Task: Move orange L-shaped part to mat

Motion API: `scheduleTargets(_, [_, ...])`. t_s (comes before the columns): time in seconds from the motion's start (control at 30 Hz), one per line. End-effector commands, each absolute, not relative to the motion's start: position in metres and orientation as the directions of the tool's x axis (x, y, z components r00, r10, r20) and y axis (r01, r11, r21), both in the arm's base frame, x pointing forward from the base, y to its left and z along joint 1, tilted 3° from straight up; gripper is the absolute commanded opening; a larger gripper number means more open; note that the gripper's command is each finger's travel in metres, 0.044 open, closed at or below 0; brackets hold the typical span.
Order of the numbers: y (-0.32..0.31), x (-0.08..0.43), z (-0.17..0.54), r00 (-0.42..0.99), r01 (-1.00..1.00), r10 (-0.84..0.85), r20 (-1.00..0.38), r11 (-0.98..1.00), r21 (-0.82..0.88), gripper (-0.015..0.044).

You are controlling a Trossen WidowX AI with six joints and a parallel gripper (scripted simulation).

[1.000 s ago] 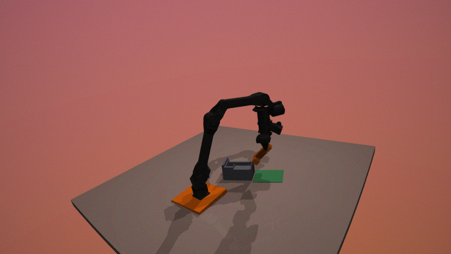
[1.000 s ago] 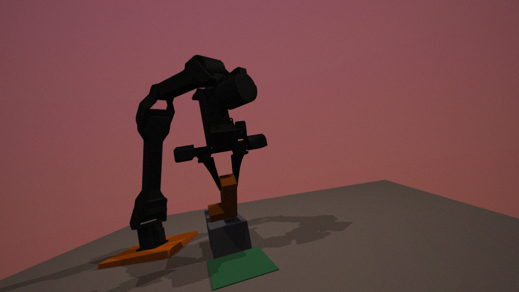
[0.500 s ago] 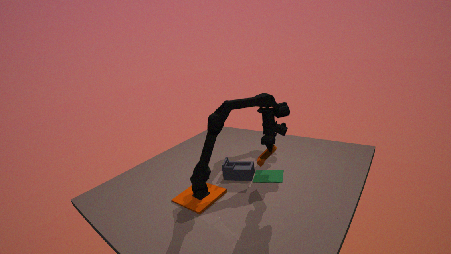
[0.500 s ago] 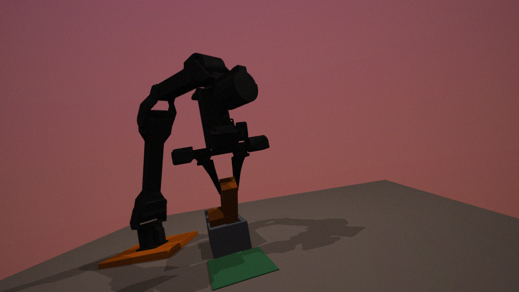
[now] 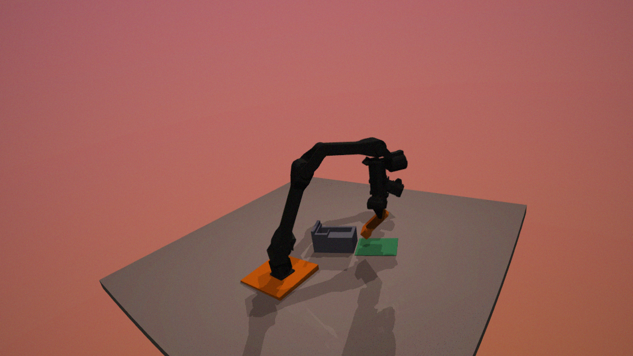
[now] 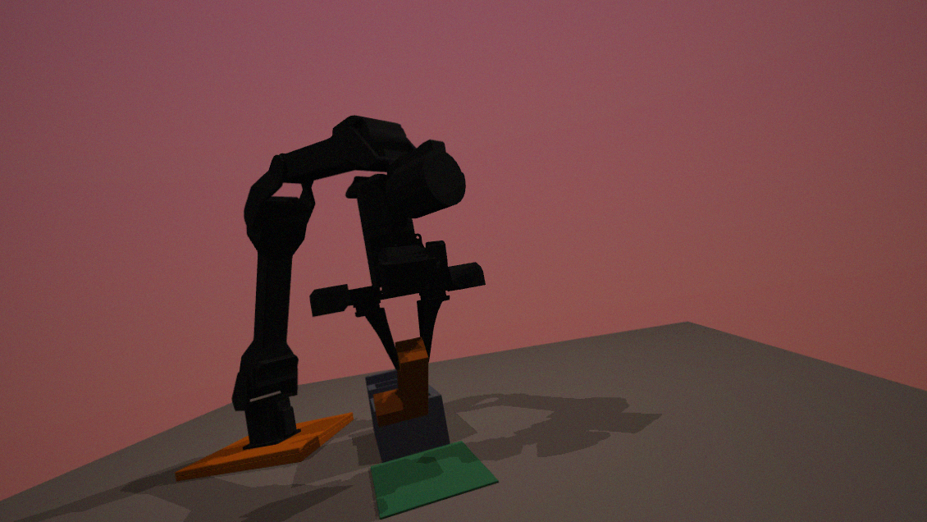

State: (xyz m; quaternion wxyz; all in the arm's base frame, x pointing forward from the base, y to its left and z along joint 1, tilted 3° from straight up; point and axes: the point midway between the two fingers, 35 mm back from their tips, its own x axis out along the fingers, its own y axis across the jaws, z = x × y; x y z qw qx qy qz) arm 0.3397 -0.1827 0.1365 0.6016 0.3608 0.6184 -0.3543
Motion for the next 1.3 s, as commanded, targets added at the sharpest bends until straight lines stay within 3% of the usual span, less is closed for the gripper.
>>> scheduleTargets(0.0, [-0.183, 0.34, 0.131, -0.014, 0.87, 0.016, -1.0, 0.493, -0.004, 0.0])
scheduleTargets(1.27, [-0.182, 0.339, 0.083, -0.014, 0.87, 0.016, -1.0, 0.493, -0.004, 0.0])
